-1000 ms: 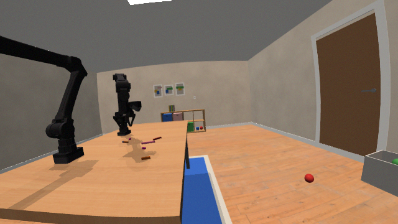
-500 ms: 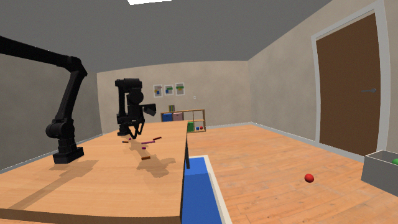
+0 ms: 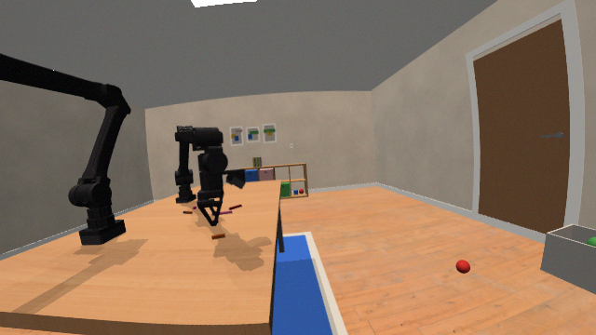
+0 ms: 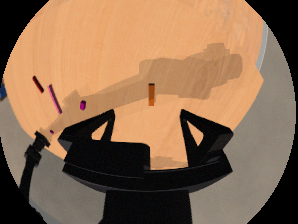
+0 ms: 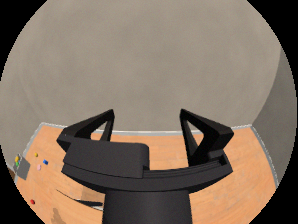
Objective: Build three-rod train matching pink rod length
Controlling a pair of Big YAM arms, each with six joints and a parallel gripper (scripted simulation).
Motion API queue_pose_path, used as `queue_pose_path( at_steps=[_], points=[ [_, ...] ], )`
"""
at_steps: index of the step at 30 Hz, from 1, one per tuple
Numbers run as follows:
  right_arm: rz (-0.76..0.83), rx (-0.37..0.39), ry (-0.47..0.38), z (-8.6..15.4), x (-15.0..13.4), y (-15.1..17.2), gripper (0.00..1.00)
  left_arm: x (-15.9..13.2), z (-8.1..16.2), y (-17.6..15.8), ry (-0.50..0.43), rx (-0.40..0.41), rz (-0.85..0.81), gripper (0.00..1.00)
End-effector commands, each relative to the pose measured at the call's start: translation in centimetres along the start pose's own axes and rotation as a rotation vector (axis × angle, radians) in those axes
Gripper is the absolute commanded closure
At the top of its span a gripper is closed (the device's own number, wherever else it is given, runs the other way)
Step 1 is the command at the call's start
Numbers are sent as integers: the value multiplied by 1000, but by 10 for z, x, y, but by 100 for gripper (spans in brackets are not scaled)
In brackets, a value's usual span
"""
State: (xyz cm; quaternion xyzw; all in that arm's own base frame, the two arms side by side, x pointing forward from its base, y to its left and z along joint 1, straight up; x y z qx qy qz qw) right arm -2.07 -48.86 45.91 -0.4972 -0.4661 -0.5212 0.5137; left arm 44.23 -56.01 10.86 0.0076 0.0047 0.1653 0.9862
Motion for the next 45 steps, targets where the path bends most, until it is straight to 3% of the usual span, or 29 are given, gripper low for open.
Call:
queue_pose_path(
  at_steps=[1,3,45],
  points=[
    [-8,-10,-71,7,41,-4,0,6,63,-12,-36,-98,24,77],
    [-8,-10,-71,7,41,-4,0,6,55,-13,-32,-87,24,77],
    [-8,-10,-71,7,41,-4,0,6,48,-13,-30,-82,21,77]
  ],
)
Point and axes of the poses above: on each arm, the point where the finger pads meet when closed, its own z axis back along the fingers, its own y axis across the jaws, x = y × z, the point moved 6 cm from there along z, back along the fingers, and after that the axes turned 1 degree about z, right-handed, at the moved point
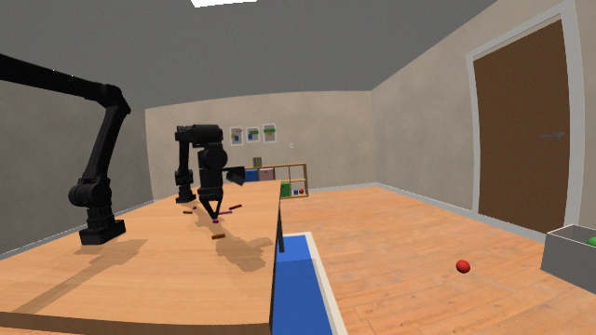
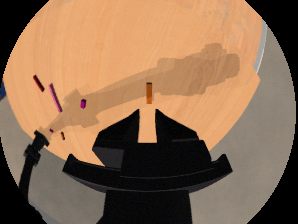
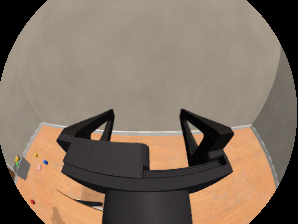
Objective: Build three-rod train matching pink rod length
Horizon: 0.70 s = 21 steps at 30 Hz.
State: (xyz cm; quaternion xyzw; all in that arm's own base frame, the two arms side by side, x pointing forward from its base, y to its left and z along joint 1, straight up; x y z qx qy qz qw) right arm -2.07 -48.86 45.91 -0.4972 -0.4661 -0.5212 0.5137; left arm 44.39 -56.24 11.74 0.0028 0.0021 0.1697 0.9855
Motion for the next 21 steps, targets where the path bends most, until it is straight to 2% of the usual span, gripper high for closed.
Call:
queue_pose_path(
  at_steps=[1,6,9,21],
  points=[
    [-8,-10,-71,7,41,-4,0,5,37,-12,-27,-72,12,77],
    [-8,-10,-71,7,41,-4,0,7,22,-16,-26,-71,12,77],
    [-8,-10,-71,7,41,-4,0,4,-7,-7,-9,-20,12,77],
    [-8,-10,-71,7,41,-4,0,3,-20,-4,-7,-13,12,77]
  ],
)
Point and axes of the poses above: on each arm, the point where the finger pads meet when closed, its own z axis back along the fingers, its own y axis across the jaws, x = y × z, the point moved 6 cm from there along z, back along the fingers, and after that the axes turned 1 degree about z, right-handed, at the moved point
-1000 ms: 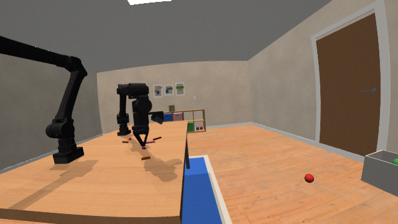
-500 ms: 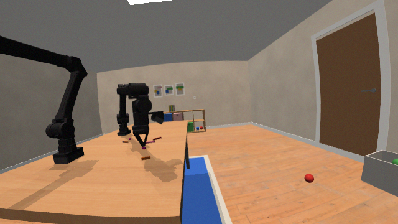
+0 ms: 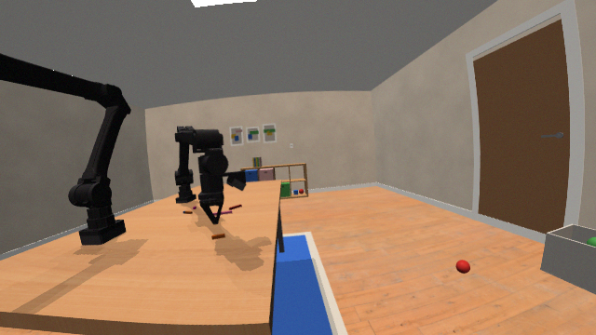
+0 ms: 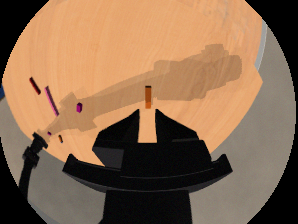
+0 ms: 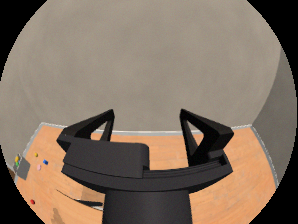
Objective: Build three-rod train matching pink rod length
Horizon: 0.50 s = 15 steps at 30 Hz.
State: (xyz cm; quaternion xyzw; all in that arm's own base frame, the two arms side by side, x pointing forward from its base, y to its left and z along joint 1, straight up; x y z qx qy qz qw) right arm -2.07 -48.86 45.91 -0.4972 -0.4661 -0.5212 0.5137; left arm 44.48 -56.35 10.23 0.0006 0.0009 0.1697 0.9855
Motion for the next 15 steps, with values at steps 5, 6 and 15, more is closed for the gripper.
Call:
queue_pose_path(
  at_steps=[5,6,15],
  points=[
    [-8,-10,-71,7,41,-4,0,3,-16,-5,-6,-10,12,77],
    [-8,-10,-71,7,41,-4,0,3,-16,-5,-6,-10,12,77],
    [-8,-10,-71,7,41,-4,0,3,-28,-5,-5,-9,12,77]
  ],
)
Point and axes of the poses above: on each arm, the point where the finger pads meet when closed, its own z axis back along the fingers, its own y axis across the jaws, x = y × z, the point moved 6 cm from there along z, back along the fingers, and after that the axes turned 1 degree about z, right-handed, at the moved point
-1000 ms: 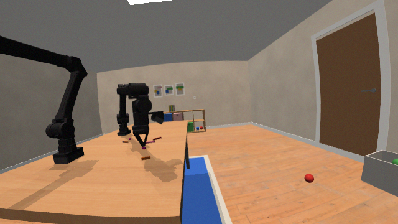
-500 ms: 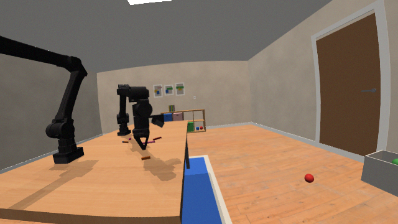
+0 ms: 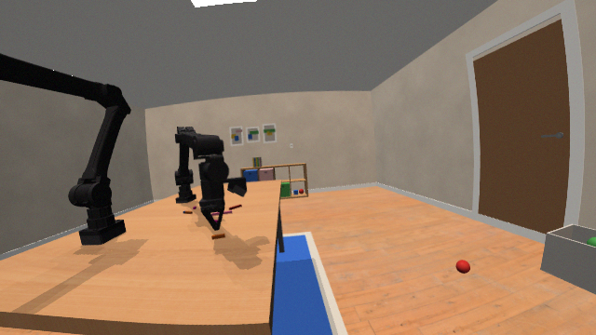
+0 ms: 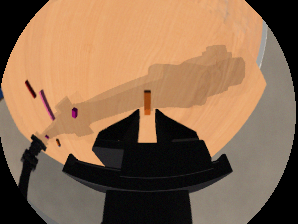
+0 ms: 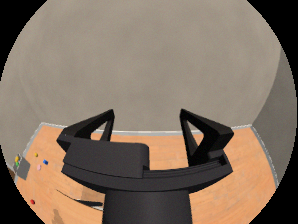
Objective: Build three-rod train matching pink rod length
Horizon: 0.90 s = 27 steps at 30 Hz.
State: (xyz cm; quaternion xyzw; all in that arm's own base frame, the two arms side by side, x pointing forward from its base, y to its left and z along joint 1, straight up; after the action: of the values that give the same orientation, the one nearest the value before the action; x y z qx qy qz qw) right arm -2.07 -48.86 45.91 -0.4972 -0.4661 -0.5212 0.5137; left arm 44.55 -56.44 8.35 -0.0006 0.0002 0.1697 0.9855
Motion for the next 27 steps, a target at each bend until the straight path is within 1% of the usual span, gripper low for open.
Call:
queue_pose_path(
  at_steps=[1,3,5,7,9,11,13,15,18,27],
  points=[
    [-8,-10,-71,7,41,-4,0,2,-15,-1,-1,5,12,77],
    [-8,-10,-71,7,41,-4,0,4,-4,-7,-10,-24,12,77],
    [-8,-10,-71,7,41,-4,0,3,6,-5,-14,-34,12,77],
    [-8,-10,-71,7,41,-4,0,4,0,-6,-13,-31,12,77],
    [-8,-10,-71,7,41,-4,0,4,0,-6,-13,-31,12,77],
    [-8,-10,-71,7,41,-4,0,2,-13,-2,-3,-3,12,77],
    [-8,-10,-71,7,41,-4,0,3,-15,-5,-6,-12,12,77],
    [-8,-10,-71,7,41,-4,0,2,-13,-2,-4,-6,12,77],
    [-8,-10,-71,7,41,-4,0,3,-8,-5,-9,-20,12,77],
    [-8,-10,-71,7,41,-4,0,3,-8,-5,-9,-20,12,77]
  ],
)
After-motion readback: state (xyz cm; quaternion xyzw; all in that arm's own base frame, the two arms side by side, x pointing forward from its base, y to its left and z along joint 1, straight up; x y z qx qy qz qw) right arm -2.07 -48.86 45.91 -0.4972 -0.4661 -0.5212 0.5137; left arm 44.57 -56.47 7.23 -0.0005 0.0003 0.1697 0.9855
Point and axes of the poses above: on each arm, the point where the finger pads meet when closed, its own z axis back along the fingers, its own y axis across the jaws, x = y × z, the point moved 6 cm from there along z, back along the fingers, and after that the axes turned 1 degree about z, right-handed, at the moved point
